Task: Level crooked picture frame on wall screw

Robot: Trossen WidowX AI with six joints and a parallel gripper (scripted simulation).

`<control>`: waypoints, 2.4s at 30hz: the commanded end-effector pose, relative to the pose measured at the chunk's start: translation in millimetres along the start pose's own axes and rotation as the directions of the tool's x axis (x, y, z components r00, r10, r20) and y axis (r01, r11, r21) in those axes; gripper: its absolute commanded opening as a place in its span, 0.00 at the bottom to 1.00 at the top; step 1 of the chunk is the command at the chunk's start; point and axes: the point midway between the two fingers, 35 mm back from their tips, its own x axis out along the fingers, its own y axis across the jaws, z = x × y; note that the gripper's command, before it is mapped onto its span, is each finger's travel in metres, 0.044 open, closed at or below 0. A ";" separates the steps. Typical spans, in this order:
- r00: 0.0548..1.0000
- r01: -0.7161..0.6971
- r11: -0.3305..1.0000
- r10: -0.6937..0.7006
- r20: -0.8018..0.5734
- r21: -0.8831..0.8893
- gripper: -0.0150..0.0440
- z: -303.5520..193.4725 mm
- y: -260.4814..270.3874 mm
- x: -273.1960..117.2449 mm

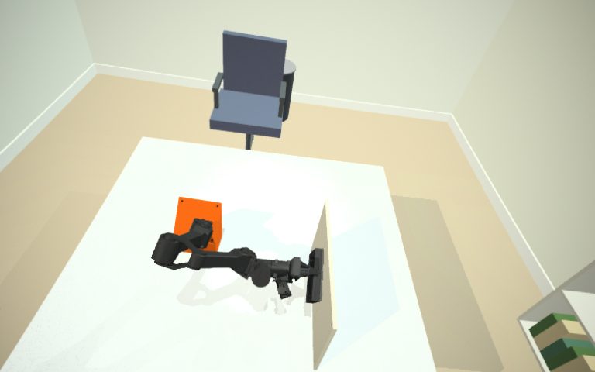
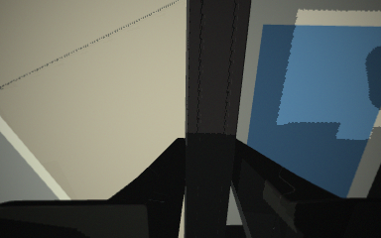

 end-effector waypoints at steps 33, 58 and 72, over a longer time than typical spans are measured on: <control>1.000 -0.006 1.000 0.006 -0.006 0.005 0.25 -3.4 1.5 0.1; 1.000 -0.006 1.000 0.006 -0.006 0.005 0.25 -3.8 -0.6 0.1; 1.000 -0.006 1.000 0.006 -0.006 0.005 0.25 -3.2 -5.3 0.1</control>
